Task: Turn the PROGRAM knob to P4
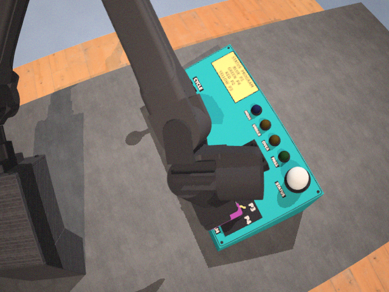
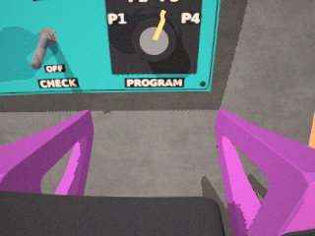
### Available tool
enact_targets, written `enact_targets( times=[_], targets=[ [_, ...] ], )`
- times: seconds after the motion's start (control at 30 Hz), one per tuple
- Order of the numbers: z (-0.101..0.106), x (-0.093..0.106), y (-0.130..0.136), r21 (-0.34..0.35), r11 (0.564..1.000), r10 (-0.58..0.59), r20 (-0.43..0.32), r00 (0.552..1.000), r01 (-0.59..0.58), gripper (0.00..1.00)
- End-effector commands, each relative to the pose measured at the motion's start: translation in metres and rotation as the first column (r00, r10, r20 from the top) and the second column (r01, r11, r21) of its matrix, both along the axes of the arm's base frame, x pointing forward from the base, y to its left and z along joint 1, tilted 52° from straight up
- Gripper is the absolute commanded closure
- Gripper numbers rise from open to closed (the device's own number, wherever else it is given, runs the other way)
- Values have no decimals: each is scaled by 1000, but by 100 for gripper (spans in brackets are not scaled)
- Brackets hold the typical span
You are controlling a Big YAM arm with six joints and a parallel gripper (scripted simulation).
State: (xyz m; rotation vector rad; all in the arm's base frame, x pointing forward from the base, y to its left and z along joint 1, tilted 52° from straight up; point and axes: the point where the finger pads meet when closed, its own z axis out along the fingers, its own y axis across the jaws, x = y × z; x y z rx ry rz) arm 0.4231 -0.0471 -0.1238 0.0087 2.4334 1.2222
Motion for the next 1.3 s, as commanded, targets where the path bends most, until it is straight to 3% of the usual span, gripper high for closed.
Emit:
enact_targets(
  times=[0.0,0.47,0.77,0.93,1.03,1.1,1.27],
  targets=[
    [4,15,-1,-17,1000,15,45,999,-14,30],
    [-13,10,20,0,1000,7,8,1000,-7,30],
    [-30,23,44,-4,1000,7,10,1000,-7,30],
    [-40,40,58,-9,1000,6,27,1000,-6,30],
    [-43,36,63,-6,1000,6,17,1000,-6,30],
    [-46,47,68,-9,1000,6,31,1000,-6,30],
    [-59,49,87,-5,1000,6,21,1000,-6,30]
  ],
)
